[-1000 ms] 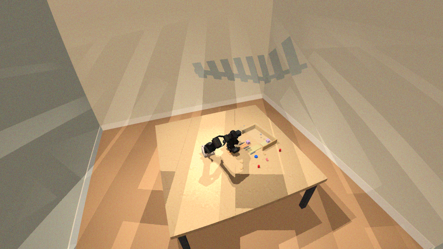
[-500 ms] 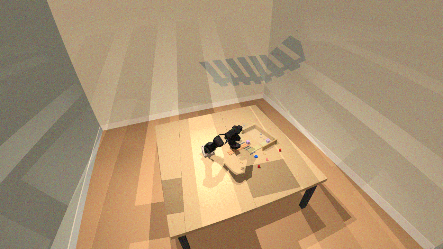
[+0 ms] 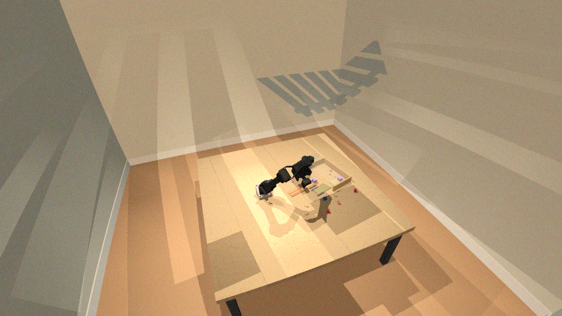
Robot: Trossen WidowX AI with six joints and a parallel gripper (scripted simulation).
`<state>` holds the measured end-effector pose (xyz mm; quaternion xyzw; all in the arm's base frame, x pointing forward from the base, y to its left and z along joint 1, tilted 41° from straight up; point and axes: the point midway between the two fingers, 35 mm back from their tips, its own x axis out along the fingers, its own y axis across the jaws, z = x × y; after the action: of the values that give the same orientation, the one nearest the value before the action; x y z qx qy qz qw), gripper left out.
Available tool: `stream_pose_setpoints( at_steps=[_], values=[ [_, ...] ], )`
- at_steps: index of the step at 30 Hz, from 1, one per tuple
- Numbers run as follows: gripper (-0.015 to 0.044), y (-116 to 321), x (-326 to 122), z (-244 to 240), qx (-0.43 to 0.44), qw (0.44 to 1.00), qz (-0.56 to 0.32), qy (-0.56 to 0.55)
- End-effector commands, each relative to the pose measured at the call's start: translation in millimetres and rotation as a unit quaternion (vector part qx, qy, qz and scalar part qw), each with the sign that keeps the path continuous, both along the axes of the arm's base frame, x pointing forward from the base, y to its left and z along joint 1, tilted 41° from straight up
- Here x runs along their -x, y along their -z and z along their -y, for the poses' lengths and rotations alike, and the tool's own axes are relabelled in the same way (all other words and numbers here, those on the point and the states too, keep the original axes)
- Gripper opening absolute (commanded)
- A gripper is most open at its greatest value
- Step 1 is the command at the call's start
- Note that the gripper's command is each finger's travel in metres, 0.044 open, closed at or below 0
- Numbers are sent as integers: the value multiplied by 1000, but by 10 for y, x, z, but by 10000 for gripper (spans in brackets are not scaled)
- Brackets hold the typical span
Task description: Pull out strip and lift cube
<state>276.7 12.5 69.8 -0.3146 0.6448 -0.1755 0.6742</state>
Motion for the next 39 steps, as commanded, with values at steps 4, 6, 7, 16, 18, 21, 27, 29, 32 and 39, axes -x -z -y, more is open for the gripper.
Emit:
stream_pose_setpoints(
  at_steps=[4, 6, 7, 16, 18, 21, 27, 29, 32, 39],
  values=[
    [440, 3, -253, -91, 2, 1000, -2, -1],
    [440, 4, -325, -120, 2, 1000, -1, -1],
    [440, 4, -359, -133, 1, 1000, -1, -1],
    [440, 6, -687, -260, 1, 1000, 0, -1],
    [440, 7, -760, -288, 1, 1000, 0, -1],
    [440, 9, -867, -329, 1, 1000, 0, -1],
    [440, 17, -1087, -411, 1, 1000, 1, -1],
    [440, 21, -1160, -437, 1, 1000, 1, -1],
    [440, 31, -1270, -474, 0, 1000, 1, -1],
    [309, 78, -1305, -453, 0, 1000, 2, -1]
  ],
)
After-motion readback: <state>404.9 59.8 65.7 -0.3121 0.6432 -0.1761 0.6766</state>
